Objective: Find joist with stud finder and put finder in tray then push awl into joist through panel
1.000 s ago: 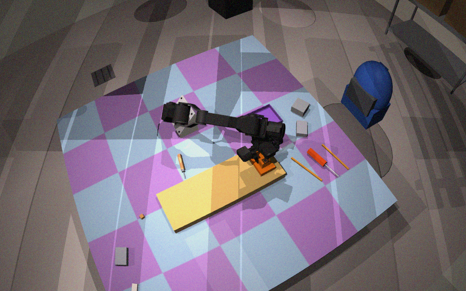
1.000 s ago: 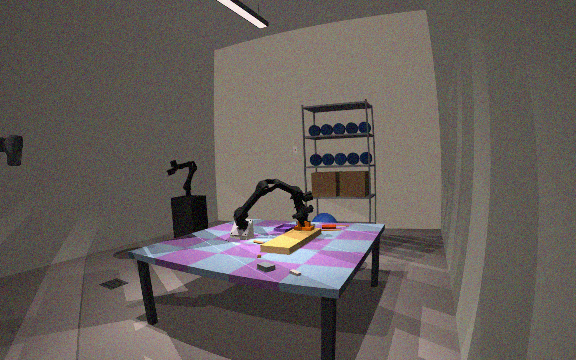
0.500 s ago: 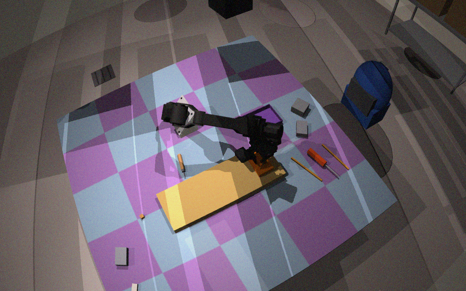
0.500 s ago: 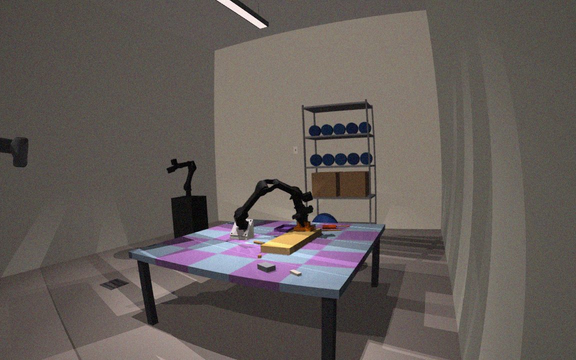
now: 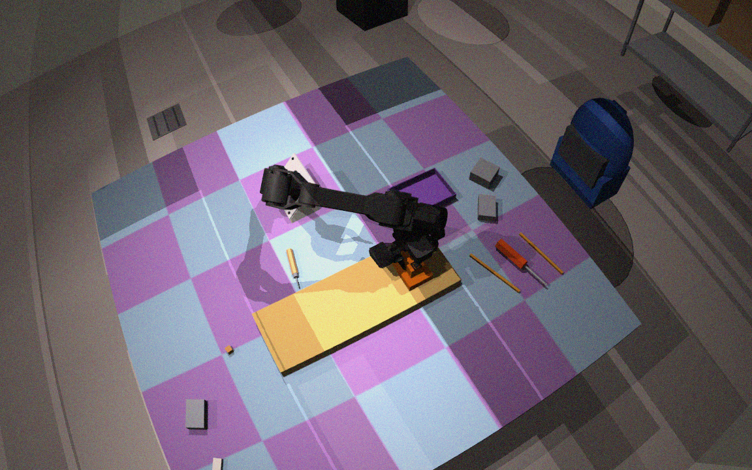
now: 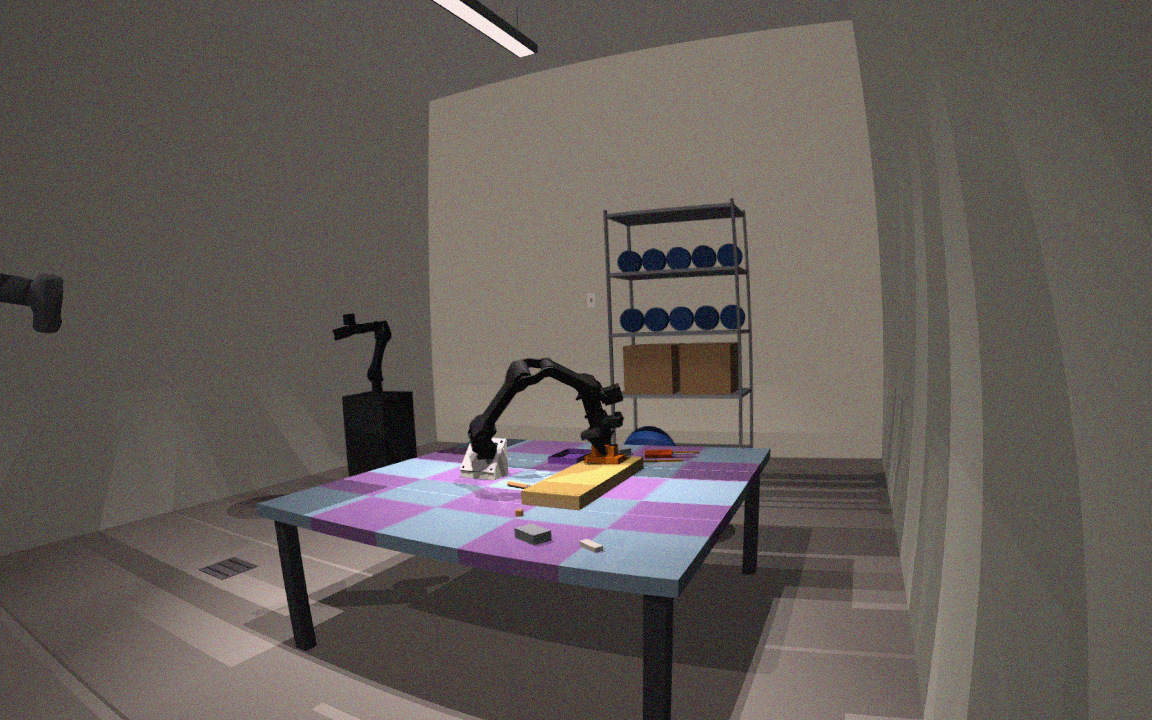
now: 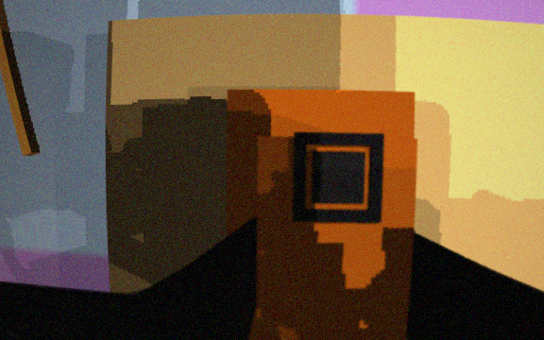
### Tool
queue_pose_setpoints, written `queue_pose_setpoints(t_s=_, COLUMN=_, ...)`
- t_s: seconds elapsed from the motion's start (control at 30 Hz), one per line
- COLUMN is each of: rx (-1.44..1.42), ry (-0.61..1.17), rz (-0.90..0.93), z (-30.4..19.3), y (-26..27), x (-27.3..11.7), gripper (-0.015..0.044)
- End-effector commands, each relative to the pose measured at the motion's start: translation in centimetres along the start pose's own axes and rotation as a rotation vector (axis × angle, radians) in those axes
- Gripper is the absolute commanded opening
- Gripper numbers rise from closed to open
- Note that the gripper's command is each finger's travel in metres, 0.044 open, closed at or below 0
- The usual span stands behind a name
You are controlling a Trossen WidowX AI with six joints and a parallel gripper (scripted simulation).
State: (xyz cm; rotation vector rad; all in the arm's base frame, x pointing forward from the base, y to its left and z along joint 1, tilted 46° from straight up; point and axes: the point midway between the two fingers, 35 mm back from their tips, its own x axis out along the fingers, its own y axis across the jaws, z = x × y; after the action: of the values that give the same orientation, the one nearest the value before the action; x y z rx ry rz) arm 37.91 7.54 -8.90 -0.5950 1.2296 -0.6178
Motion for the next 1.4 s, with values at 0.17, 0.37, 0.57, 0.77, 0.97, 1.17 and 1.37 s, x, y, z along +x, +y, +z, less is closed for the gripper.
queue_pose_setpoints(t_s=0.17, rx=-0.001, ry=-0.002, rz=-0.008, z=0.0, y=-2.1, x=0.1, gripper=0.0)
queue_pose_setpoints(t_s=0.37, rx=-0.001, ry=-0.001, rz=-0.009, z=0.0, y=-3.2, x=0.1, gripper=0.0)
queue_pose_setpoints(t_s=0.57, rx=-0.002, ry=-0.001, rz=-0.009, z=0.0, y=-4.3, x=0.1, gripper=0.0)
queue_pose_setpoints(t_s=0.77, rx=-0.002, ry=-0.001, rz=-0.01, z=0.0, y=-5.4, x=0.1, gripper=0.0)
queue_pose_setpoints(t_s=0.97, rx=-0.002, ry=-0.001, rz=-0.01, z=0.0, y=-6.5, x=0.1, gripper=0.0)
queue_pose_setpoints(t_s=1.17, rx=-0.003, ry=-0.001, rz=-0.011, z=0.0, y=-7.7, x=0.1, gripper=0.0)
queue_pose_setpoints(t_s=1.37, rx=-0.003, ry=-0.001, rz=-0.011, z=0.0, y=-8.8, x=0.1, gripper=0.0)
